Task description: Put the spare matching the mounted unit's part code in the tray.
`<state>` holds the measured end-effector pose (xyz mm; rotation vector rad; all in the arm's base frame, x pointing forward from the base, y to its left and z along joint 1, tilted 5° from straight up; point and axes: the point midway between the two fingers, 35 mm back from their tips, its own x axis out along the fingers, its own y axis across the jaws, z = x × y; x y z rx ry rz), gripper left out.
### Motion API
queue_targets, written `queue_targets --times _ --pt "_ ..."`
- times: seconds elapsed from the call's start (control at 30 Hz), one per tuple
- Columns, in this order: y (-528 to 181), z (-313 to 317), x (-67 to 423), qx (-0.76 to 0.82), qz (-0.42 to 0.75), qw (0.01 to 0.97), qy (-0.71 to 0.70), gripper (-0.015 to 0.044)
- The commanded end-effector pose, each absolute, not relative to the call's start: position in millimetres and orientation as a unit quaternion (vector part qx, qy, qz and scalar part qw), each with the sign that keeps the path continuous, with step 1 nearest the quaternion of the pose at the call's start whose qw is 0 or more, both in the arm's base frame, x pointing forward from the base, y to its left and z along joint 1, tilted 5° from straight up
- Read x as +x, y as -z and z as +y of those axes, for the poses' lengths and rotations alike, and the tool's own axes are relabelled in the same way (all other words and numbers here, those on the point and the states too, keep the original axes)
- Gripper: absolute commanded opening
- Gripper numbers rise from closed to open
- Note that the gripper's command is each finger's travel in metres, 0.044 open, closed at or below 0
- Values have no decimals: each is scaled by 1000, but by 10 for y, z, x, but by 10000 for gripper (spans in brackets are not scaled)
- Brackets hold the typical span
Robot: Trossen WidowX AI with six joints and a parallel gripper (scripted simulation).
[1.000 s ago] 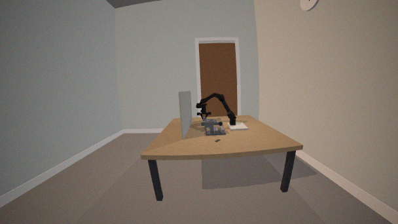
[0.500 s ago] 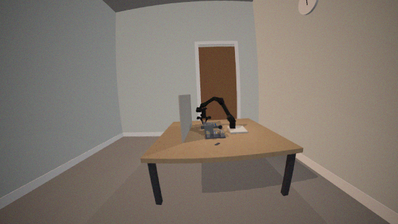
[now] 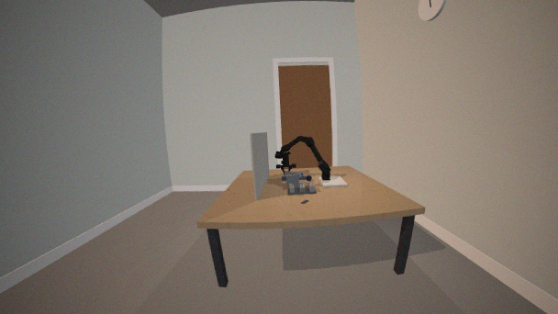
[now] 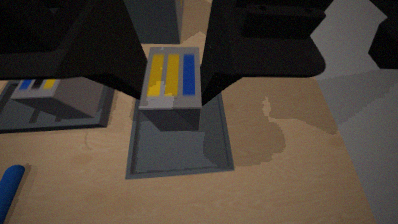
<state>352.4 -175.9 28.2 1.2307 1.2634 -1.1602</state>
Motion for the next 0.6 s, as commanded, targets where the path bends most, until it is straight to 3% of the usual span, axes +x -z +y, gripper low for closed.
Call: queue_targets --times 0.0,0.57 --pt "-247 -1742 3513 510 521 490 477 0" --pt "-132 -1720 3486 510 521 490 477 0"
